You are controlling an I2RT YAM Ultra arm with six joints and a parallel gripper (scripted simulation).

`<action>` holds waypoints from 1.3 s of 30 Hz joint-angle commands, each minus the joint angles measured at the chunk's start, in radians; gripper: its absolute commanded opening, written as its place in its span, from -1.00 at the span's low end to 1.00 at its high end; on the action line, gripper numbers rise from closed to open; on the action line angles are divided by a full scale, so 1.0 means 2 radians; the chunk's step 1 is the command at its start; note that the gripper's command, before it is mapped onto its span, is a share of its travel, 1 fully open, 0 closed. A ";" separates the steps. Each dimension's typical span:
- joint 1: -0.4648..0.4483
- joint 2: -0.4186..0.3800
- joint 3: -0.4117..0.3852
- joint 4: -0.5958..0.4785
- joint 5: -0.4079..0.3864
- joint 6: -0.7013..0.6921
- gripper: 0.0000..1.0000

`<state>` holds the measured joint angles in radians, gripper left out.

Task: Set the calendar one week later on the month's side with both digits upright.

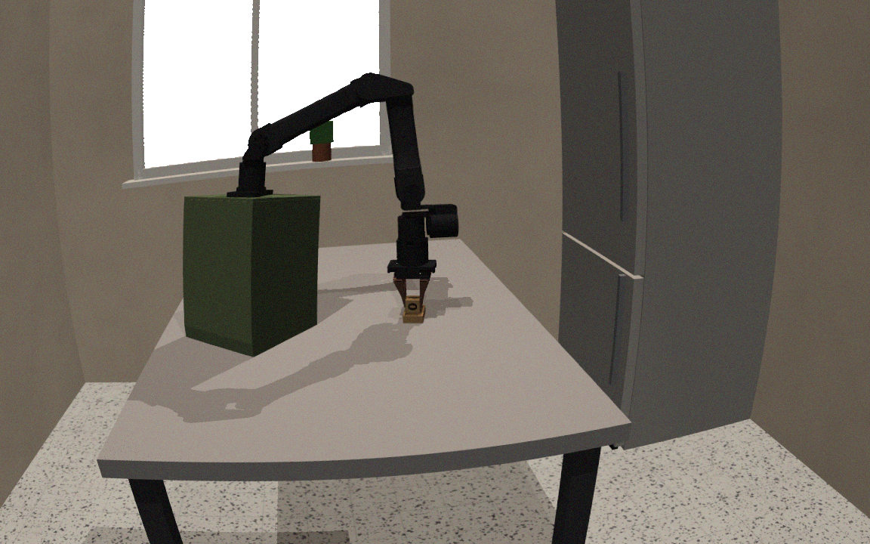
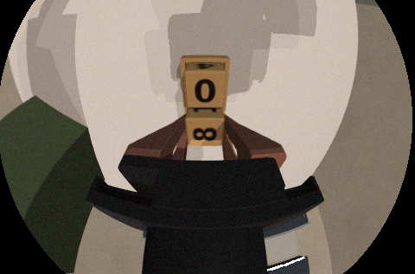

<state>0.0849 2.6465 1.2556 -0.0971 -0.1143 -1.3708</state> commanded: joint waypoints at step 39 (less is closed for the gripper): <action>0.001 0.015 0.012 0.008 -0.002 0.002 -0.45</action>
<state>0.0879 2.6823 1.2758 -0.0814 -0.1143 -1.3678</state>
